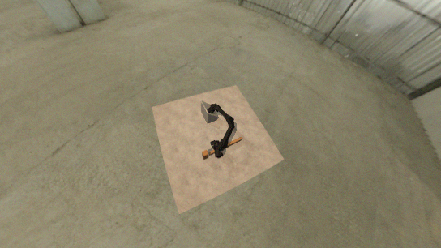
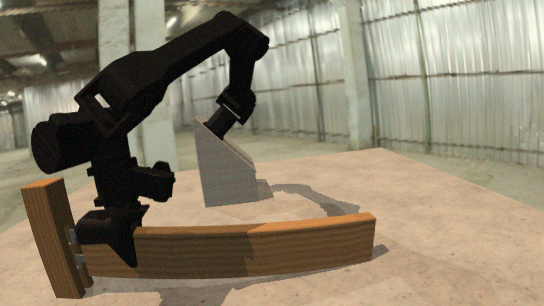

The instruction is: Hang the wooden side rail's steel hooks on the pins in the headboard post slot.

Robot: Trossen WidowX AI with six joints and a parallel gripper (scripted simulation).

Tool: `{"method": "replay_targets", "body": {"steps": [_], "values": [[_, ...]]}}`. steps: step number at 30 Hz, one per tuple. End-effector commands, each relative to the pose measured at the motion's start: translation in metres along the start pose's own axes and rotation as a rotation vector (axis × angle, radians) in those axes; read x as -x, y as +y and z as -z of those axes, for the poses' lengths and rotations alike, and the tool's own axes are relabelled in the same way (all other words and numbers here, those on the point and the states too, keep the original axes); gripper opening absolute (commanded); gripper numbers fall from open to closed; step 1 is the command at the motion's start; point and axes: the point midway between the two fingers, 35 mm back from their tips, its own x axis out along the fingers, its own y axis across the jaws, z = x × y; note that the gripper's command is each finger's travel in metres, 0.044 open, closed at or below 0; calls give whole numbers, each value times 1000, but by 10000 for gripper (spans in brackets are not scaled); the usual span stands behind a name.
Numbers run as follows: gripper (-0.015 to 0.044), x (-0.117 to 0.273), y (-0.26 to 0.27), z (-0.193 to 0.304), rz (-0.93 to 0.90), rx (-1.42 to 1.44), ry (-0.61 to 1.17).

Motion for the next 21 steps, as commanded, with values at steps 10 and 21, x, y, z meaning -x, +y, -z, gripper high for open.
{"method": "replay_targets", "body": {"steps": [10,21], "values": [[0,6,0,6,10,-3,6],[0,7,-1,7,10,-3,6]]}}
